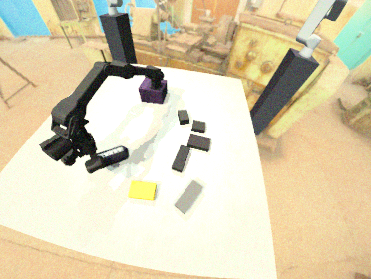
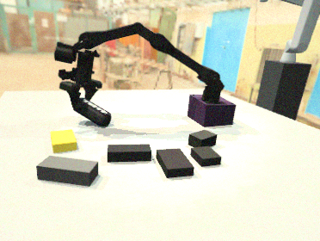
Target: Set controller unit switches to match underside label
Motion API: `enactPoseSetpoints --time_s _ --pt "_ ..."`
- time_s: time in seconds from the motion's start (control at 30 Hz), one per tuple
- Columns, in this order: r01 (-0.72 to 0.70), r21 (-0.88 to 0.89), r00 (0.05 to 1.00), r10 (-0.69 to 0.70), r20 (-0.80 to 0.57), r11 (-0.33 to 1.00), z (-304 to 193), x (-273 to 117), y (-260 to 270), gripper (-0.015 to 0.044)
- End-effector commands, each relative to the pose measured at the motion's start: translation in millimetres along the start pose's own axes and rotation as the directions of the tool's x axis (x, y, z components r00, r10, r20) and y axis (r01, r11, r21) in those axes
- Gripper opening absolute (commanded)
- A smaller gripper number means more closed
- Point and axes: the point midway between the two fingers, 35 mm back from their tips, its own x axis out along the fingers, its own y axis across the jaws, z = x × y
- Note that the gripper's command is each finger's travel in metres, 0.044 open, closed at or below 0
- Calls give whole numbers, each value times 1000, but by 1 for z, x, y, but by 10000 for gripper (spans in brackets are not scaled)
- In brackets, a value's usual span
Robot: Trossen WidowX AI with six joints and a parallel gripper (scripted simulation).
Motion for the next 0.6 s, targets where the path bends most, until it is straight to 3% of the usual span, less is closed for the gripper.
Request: enactPoseSetpoints --time_s 0.0,0.57 --pt "1 -9 1000 -2 -15 1000 -4 1 1 338" --pt "4 -7 1000 -5 -13 1000 -1 10 -3 338"
